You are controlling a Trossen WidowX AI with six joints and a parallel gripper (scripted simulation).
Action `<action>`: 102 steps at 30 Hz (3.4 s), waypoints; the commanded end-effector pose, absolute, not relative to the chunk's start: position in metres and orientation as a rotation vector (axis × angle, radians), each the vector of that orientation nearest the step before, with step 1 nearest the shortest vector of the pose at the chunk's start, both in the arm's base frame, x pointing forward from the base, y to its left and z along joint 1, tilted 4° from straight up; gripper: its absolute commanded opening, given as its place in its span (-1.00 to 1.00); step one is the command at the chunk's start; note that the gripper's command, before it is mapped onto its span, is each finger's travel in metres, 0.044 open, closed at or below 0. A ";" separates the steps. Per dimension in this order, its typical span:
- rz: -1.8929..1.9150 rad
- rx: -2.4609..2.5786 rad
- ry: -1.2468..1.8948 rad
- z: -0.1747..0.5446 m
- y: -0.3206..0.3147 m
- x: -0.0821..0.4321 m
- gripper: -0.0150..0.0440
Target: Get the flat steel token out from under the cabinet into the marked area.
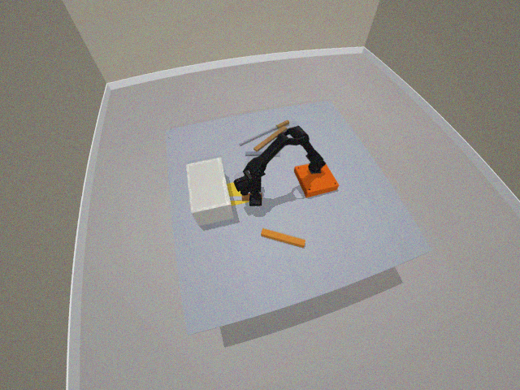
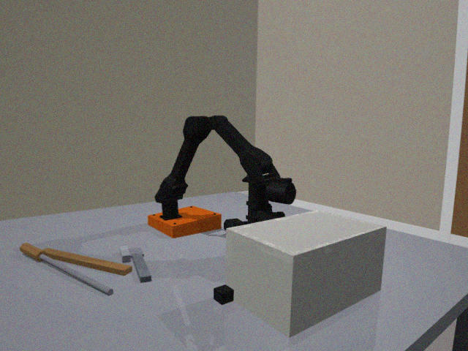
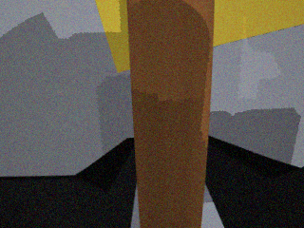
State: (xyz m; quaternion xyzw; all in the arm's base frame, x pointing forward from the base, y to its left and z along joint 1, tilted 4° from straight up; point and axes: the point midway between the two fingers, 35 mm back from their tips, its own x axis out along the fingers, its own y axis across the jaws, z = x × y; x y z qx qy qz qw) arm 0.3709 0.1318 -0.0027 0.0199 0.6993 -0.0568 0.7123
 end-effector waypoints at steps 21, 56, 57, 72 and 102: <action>-0.127 0.044 1.555 -0.005 0.136 0.343 -0.49; -0.127 0.044 1.559 -0.006 0.141 0.304 -0.49; -0.127 0.044 1.559 -0.006 0.141 0.303 -0.49; -0.126 0.045 1.561 -0.007 0.144 0.284 -0.49; -0.126 0.045 1.565 -0.008 0.151 0.242 -0.49</action>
